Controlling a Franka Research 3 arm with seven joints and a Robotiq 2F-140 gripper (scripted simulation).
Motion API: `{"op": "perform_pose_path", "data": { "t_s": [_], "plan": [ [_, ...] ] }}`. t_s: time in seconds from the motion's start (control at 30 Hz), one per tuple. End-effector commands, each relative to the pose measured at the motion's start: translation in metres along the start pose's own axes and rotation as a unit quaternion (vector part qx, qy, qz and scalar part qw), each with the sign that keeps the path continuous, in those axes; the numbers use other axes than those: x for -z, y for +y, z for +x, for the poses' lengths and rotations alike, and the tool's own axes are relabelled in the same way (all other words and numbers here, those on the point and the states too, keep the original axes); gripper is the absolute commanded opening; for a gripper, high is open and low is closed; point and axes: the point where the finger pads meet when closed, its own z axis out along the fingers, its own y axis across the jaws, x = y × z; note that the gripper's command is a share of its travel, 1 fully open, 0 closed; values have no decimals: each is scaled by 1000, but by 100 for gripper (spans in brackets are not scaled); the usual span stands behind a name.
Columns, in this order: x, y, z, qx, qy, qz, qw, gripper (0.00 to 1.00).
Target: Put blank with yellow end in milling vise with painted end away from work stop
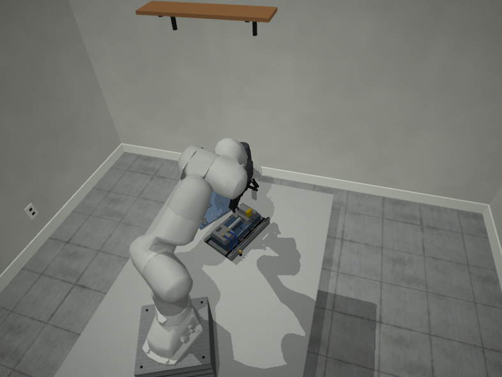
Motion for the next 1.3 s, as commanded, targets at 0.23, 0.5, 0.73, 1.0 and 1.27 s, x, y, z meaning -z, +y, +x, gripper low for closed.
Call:
{"op": "perform_pose_path", "data": {
  "t_s": [0.23,0.5,0.73,1.0,1.27],
  "plan": [
    [0,0,0,0,0,0,1000,100],
    [2,0,0,0,0,1,1000,100],
    [3,0,0,-1,0,1,1000,100],
    [3,0,-1,0,0,1,1000,100],
    [5,0,0,-1,0,1,1000,100]
  ]
}}
